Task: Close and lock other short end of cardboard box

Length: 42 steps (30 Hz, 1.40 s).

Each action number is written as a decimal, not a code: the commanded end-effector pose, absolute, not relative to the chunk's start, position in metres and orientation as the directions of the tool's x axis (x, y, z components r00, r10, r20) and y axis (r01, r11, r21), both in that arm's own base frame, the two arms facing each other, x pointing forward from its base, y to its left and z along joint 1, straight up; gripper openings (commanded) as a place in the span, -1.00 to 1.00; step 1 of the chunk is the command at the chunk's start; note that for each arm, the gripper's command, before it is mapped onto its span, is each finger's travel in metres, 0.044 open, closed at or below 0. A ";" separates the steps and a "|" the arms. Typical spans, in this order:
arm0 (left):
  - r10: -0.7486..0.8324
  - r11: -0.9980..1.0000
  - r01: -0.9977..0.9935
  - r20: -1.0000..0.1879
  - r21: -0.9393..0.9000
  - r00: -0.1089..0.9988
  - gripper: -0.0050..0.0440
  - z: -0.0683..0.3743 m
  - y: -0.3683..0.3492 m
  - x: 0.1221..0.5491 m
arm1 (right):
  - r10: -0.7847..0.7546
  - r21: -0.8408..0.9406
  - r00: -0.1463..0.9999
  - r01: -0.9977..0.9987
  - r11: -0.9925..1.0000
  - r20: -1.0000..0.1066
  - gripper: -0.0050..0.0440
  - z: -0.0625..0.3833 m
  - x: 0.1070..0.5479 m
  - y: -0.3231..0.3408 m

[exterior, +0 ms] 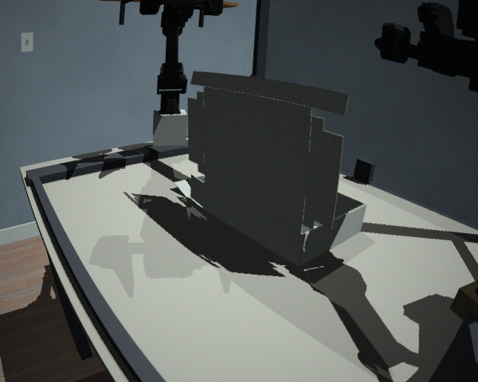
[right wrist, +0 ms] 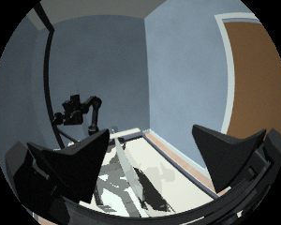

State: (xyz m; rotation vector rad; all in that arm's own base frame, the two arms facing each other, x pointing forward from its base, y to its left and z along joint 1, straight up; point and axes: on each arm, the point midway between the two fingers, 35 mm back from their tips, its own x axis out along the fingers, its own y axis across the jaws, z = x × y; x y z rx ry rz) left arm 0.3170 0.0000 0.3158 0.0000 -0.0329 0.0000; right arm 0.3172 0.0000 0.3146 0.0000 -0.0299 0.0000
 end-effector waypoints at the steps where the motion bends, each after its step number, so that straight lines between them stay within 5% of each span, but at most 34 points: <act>1: 0.000 1.000 0.000 0.050 0.000 0.999 1.00 0.323 0.000 0.316 | 0.000 0.000 0.999 0.000 1.000 0.050 1.00 0.323 0.316 0.000; 17: 0.000 1.000 0.000 0.050 0.000 0.999 1.00 0.323 0.000 0.316 | 0.000 0.000 0.999 0.000 1.000 0.050 1.00 0.323 0.316 0.000; 25: 0.031 0.933 0.021 -0.139 0.359 0.990 0.23 0.288 0.009 0.336 | 0.056 0.371 0.983 0.013 0.928 -0.173 0.22 0.292 0.344 0.020; 32: 0.054 0.768 0.143 -0.286 0.624 0.957 -0.46 0.259 0.016 0.348 | 0.095 0.628 0.934 0.154 0.763 -0.345 0.22 0.264 0.361 0.037; 42: 0.081 0.438 0.393 -0.471 0.808 0.878 -0.54 0.220 0.027 0.357 | 0.134 0.772 0.821 0.450 0.448 -0.556 0.22 0.226 0.374 0.061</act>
